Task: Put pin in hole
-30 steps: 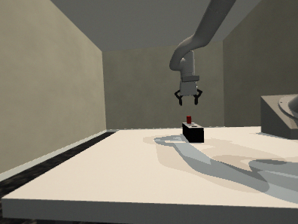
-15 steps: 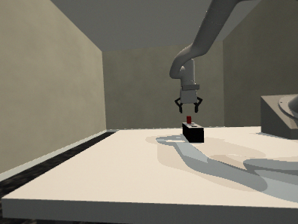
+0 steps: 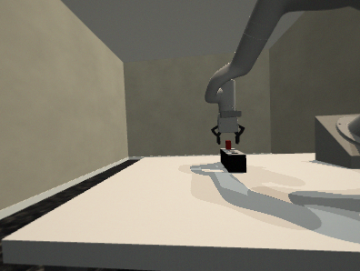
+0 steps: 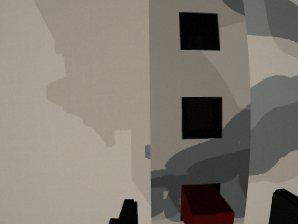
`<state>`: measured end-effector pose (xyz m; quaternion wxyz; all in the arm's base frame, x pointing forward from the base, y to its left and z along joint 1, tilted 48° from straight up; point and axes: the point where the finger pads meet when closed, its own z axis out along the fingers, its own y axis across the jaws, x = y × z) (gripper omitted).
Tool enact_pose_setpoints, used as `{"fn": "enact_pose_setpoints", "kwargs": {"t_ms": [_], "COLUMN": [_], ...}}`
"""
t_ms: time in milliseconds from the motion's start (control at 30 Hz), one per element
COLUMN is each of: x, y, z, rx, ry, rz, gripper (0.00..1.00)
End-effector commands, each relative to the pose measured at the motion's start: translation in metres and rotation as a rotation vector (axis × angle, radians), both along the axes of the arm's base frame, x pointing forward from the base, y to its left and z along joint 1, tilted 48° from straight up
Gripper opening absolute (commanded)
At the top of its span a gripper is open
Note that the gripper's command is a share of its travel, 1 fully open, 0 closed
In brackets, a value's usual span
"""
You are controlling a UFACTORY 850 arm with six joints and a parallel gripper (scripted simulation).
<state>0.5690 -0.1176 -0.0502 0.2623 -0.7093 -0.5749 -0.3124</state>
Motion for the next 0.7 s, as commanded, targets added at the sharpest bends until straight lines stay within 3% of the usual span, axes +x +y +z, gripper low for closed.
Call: {"fn": "enact_pose_setpoints", "kwargs": {"t_ms": [0,167,200,667], "x": [0.0004,0.0004,0.0005,0.0005], "y": [-0.0004,-0.0004,-0.0007,-0.0007], "z": [0.0002,0.0002,0.0004,0.0004], "rx": [0.000,0.000,-0.001,-0.001], "ry": [-0.001,-0.001,-0.001,-0.001], "rz": [-0.001,-0.001,-0.001,-0.001], "gripper": [1.00,1.00,0.00,0.00]}}
